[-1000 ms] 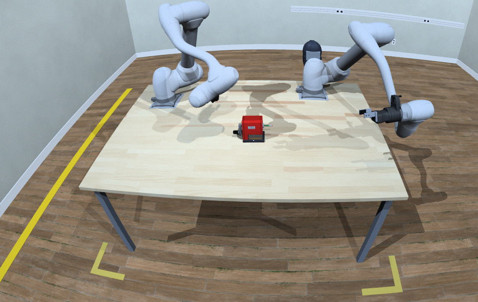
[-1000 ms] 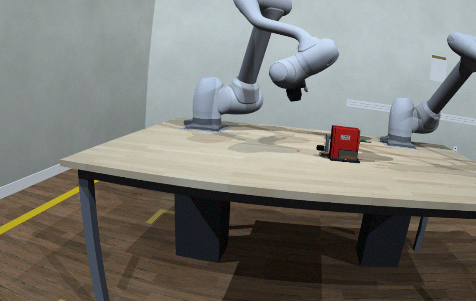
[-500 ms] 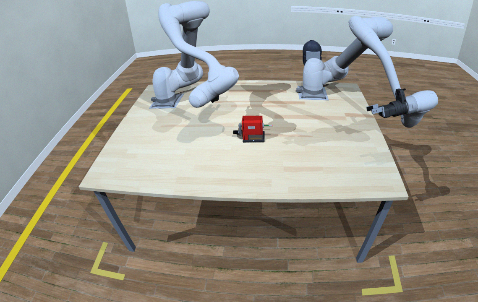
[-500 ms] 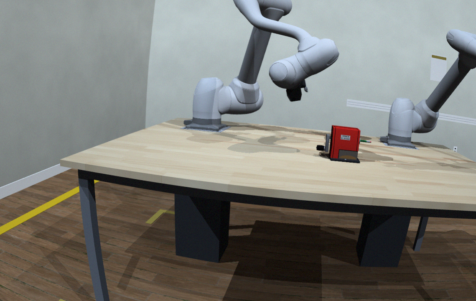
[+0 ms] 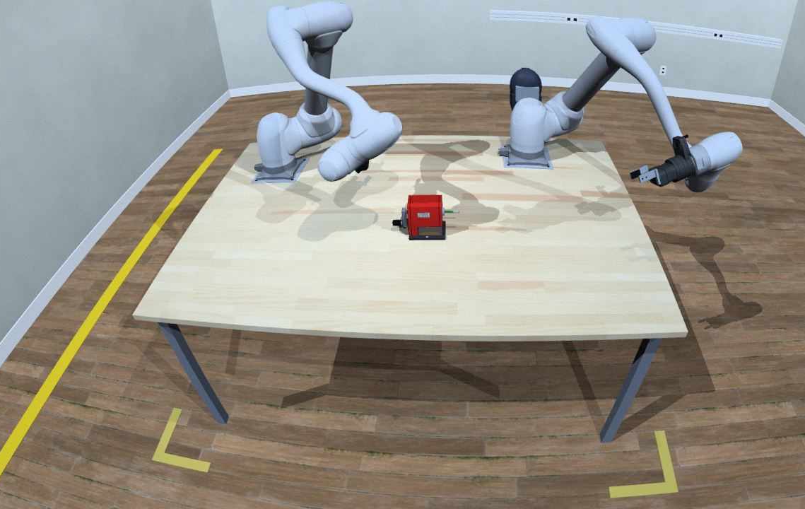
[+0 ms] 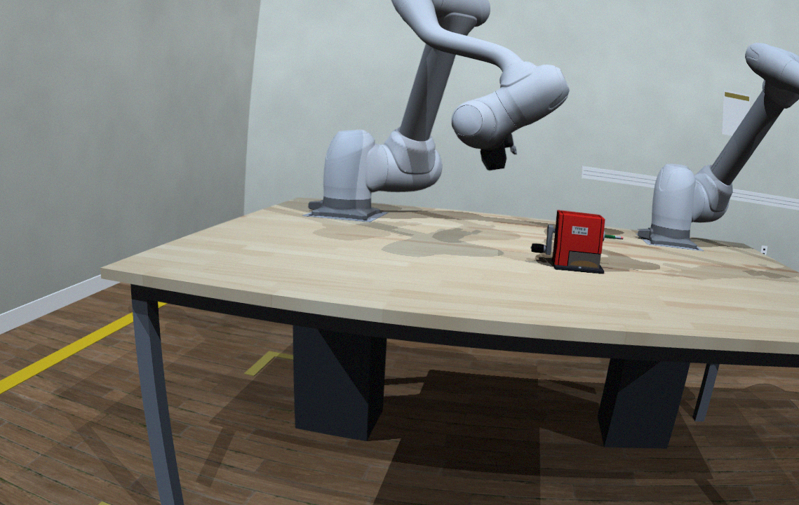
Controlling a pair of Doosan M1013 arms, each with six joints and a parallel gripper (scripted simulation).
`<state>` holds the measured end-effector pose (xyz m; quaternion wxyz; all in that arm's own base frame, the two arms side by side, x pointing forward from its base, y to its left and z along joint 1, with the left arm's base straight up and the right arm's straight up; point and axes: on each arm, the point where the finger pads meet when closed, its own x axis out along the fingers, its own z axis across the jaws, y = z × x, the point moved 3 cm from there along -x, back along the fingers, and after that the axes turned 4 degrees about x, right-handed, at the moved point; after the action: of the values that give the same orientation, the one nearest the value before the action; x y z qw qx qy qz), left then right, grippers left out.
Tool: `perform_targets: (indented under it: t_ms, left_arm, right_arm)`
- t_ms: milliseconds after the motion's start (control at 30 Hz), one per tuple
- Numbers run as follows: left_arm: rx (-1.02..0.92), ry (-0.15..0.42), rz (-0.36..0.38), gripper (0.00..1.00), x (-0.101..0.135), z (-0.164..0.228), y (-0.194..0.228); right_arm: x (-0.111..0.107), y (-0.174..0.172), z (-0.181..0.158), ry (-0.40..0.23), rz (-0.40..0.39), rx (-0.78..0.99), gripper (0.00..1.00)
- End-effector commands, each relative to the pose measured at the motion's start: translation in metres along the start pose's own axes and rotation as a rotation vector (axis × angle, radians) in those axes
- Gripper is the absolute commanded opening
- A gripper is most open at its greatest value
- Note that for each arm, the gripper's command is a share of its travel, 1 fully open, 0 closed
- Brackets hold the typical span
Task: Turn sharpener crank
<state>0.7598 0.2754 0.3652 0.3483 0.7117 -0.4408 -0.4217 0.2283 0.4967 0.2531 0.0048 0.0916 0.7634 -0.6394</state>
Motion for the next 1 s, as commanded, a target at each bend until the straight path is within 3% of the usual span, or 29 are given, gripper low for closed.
perform_targets:
  t_ms: [0,100,167,667,733,967]
  left_arm:
    - [0.007,0.001,-0.046,1.0,-0.026,0.022,0.002]
    - [0.01,0.0,-0.08,1.0,-0.045,0.04,0.002]
    - [0.01,0.0,-0.08,1.0,-0.045,0.04,0.002]
    - [0.015,-0.02,-0.258,1.0,-0.134,0.149,0.012]
    - [0.015,-0.02,-0.258,1.0,-0.134,0.149,0.012]
    - [0.01,-0.039,-0.34,1.0,-0.17,0.208,0.021]
  right_arm:
    - [0.0,-0.001,0.0,0.0,0.001,-0.002,1.0]
    - [0.0,-0.001,0.0,0.0,0.001,-0.002,1.0]
    - [0.0,-0.001,0.0,0.0,0.001,-0.002,1.0]
    - [0.0,-0.001,0.0,0.0,0.001,-0.002,1.0]
    - [0.0,-0.001,0.0,0.0,0.001,-0.002,1.0]
    - [0.0,-0.001,0.0,0.0,0.001,-0.002,1.0]
